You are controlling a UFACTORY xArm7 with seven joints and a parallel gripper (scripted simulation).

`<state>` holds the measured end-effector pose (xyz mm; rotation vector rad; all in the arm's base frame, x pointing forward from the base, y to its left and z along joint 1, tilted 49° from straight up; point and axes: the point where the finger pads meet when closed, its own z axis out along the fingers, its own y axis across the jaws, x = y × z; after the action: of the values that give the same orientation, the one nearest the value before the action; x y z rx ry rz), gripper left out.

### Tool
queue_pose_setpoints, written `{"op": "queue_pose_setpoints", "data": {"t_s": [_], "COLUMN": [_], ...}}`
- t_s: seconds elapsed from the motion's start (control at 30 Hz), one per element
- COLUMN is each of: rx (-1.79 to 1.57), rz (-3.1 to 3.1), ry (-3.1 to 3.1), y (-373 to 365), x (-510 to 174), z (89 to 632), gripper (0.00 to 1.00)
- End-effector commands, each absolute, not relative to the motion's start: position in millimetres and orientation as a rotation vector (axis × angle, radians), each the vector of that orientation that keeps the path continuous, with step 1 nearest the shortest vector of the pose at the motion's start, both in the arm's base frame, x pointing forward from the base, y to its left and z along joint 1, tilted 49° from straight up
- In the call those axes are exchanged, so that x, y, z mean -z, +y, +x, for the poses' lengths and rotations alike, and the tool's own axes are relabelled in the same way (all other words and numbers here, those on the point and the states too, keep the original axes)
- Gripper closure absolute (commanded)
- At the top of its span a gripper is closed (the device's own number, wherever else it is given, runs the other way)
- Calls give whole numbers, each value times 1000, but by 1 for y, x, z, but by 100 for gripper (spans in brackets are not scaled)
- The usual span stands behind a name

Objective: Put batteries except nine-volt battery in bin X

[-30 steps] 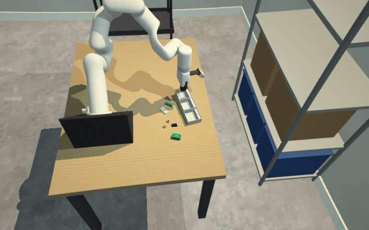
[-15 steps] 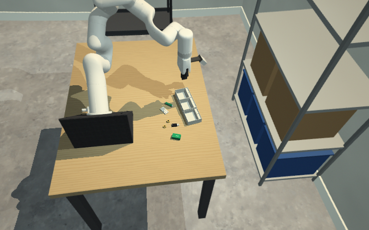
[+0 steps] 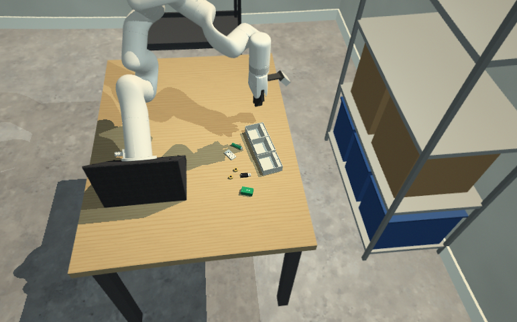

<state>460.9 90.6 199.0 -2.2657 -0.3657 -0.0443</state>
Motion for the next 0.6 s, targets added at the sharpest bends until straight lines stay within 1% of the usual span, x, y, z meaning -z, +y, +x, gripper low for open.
{"op": "queue_pose_setpoints", "data": {"t_s": [0.0, 0.13, 0.57], "rx": [-1, -39, -252], "rz": [-2283, -2291, -2287], "ry": [-249, -166, 276], "y": [93, 98, 130], "x": [-188, -176, -95], "z": [452, 442, 377], "gripper": [72, 72, 72]}}
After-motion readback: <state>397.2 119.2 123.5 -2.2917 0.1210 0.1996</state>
